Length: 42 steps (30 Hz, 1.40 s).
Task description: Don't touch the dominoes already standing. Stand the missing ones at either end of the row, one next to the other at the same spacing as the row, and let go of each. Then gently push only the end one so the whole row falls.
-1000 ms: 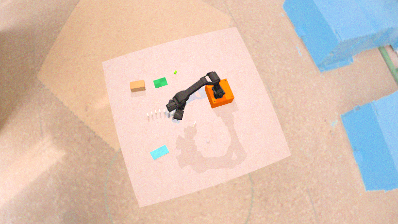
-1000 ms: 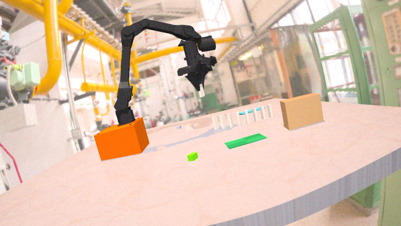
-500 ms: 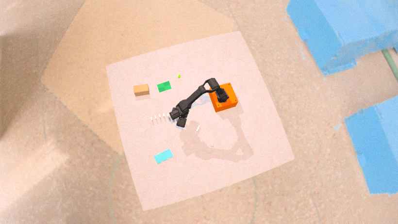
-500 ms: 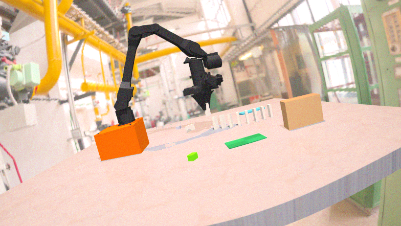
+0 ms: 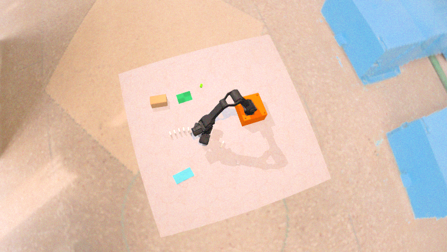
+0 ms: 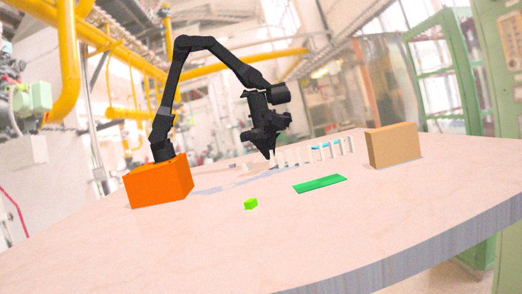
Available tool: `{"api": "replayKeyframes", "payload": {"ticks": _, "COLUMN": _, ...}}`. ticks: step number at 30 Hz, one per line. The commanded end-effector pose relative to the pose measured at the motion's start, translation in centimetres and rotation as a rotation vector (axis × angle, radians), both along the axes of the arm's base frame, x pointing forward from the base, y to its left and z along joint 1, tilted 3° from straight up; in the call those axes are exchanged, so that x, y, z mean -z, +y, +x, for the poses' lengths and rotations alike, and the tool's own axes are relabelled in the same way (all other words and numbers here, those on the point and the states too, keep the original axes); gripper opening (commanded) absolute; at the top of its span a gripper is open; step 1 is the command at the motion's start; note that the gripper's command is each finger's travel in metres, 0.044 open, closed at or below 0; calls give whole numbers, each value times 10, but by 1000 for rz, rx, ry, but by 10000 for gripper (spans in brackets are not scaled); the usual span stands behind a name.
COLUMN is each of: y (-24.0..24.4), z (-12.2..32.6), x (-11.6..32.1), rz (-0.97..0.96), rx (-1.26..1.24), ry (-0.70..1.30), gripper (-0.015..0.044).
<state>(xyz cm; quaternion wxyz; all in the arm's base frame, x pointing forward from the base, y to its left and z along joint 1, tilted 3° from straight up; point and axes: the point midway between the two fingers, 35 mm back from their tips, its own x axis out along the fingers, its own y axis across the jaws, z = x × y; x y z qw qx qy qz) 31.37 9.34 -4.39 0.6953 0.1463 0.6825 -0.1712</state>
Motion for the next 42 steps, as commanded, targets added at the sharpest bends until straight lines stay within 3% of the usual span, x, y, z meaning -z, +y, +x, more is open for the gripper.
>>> {"api": "replayKeyframes", "payload": {"ticks": 1, "y": -1, "z": 0, "x": 2, "rz": -6, "rx": -4, "ry": -1, "gripper": 107}}
{"api": "replayKeyframes", "payload": {"ticks": 3, "y": -1, "z": 0, "x": 2, "rz": -6, "rx": -4, "ry": -1, "gripper": 107}}
{"api": "replayKeyframes", "payload": {"ticks": 16, "y": -1, "z": 0, "x": 2, "rz": -6, "rx": -4, "ry": -1, "gripper": 440}}
{"api": "replayKeyframes", "payload": {"ticks": 20, "y": 0, "z": 1, "x": -8, "rz": -5, "rx": -3, "ry": -1, "gripper": 440}}
{"api": "replayKeyframes", "payload": {"ticks": 28, "y": 6, "z": -1, "x": -123, "rz": 0, "rx": 1, "ry": 1, "gripper": 440}}
{"api": "replayKeyframes", "payload": {"ticks": 36, "y": 7, "z": -2, "x": -127, "rz": 0, "rx": -20, "ry": 2, "gripper": 440}}
{"api": "replayKeyframes", "payload": {"ticks": 42, "y": 63, "z": -34, "x": -90, "rz": -3, "rx": -710, "ry": 15, "gripper": 440}}
